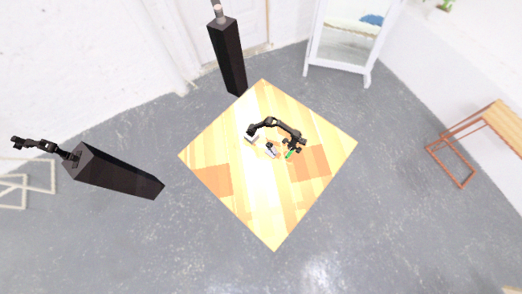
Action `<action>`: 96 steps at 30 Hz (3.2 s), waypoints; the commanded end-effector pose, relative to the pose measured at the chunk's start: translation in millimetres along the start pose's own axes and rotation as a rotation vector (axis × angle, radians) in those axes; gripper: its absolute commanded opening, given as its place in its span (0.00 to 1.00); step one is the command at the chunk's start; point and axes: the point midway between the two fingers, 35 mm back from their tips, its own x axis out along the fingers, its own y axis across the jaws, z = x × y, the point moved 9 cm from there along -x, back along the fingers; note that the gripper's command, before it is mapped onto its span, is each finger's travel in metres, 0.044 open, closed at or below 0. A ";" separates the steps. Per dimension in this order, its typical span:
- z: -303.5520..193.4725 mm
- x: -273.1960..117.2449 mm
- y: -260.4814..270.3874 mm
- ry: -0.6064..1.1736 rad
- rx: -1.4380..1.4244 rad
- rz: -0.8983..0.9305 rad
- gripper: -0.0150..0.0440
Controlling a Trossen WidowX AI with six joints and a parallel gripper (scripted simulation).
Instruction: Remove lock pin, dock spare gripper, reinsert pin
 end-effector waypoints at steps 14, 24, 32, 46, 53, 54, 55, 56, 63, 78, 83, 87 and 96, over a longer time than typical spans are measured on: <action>7.1 -17.2 44.9 -0.006 0.006 -0.003 0.25; 8.9 -22.5 73.6 -0.006 0.009 0.000 0.25; 9.1 -24.9 97.1 -0.006 0.011 0.003 0.25; 13.5 -7.5 114.4 -0.008 0.011 0.008 0.25; 21.0 23.1 113.5 -0.010 0.010 0.012 0.25; 21.2 23.9 113.8 -0.010 0.011 0.011 0.25; 21.5 25.0 114.3 -0.010 0.012 0.008 0.25; 21.8 26.1 114.8 -0.010 0.013 0.006 0.25; 16.5 25.7 113.9 -0.012 0.013 0.007 0.25; 7.4 26.7 113.6 -0.011 0.013 0.010 0.25; 4.3 27.7 113.8 -0.011 0.013 0.012 0.25; 1.9 28.2 113.8 -0.011 0.012 0.014 0.25; -3.5 29.7 113.5 -0.011 0.011 0.018 0.25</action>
